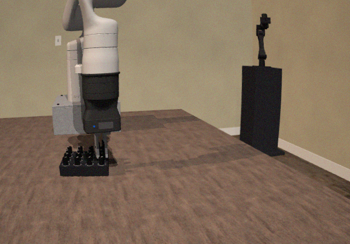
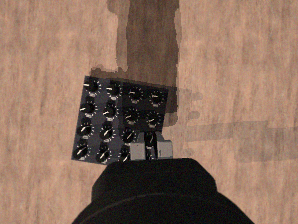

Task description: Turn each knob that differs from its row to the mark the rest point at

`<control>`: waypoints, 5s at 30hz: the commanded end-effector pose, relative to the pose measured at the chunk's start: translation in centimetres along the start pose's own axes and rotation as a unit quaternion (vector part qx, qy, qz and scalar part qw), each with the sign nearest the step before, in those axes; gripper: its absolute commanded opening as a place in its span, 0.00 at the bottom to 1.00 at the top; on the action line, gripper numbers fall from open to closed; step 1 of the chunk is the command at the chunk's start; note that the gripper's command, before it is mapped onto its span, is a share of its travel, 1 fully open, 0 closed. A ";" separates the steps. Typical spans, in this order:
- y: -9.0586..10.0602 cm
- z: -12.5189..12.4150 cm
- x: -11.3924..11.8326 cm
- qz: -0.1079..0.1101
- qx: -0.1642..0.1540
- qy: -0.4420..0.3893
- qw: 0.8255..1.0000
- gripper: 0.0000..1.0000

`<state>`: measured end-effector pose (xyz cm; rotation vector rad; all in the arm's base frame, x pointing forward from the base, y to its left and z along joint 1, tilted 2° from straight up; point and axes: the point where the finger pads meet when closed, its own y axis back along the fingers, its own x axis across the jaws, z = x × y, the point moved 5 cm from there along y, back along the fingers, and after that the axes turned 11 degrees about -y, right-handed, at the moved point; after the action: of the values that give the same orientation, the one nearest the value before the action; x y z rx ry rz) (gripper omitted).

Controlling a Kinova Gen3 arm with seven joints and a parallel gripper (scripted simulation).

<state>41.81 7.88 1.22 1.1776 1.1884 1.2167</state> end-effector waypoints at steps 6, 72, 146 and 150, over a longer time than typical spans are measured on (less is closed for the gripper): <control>0.0 0.0 0.1 0.000 -0.001 -0.033 0.999 0.30; 2.0 0.0 0.1 0.000 -0.001 -0.079 0.997 0.46; 15.3 0.0 0.1 0.000 -0.001 -0.079 0.997 1.00; 15.3 0.0 0.1 0.000 -0.001 -0.079 0.997 1.00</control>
<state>41.26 8.15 16.43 1.2493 1.0706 1.1003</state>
